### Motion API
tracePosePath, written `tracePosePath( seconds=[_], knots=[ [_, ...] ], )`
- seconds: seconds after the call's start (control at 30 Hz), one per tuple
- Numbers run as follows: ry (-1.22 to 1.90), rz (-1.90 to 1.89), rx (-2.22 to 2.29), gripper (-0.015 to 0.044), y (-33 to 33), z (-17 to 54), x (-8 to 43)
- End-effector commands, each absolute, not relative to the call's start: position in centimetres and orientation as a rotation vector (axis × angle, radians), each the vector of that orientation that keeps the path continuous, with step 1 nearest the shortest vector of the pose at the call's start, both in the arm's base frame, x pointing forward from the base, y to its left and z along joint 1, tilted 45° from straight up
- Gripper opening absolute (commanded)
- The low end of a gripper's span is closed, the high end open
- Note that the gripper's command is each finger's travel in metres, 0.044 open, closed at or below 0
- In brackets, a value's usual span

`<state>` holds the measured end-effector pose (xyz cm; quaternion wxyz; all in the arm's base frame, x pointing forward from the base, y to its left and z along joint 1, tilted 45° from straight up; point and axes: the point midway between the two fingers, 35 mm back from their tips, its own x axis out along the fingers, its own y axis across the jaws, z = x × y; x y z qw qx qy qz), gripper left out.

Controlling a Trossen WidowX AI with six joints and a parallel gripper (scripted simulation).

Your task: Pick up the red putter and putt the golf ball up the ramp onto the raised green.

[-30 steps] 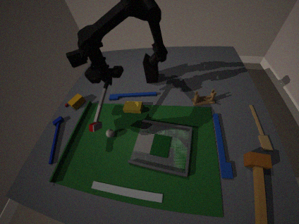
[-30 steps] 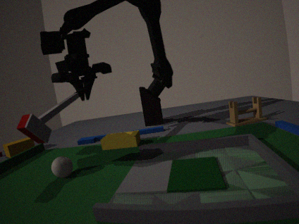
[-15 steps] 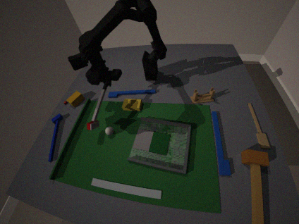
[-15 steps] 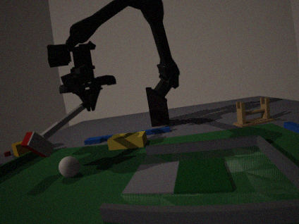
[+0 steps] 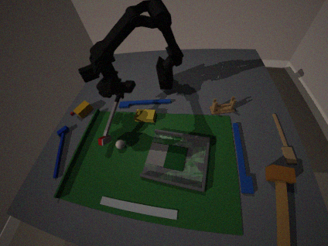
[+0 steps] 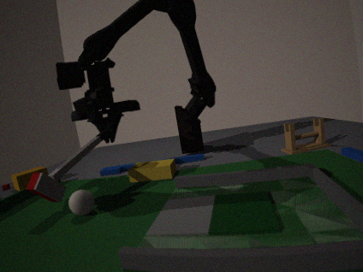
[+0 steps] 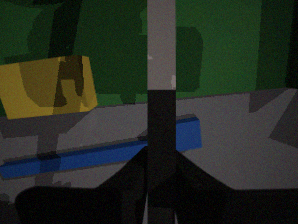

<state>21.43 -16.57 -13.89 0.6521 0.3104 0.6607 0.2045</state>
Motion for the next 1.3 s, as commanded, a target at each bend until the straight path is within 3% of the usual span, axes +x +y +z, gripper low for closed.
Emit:
tracePosePath(
  seconds=[0.0,1.27],
  knots=[
    [1.496,0.465,0.714,0.0000,-16.0,-14.4,21.5],
    [1.499,0.458,0.712,0.0000,-16.2,-15.6,21.7]
  ],
)
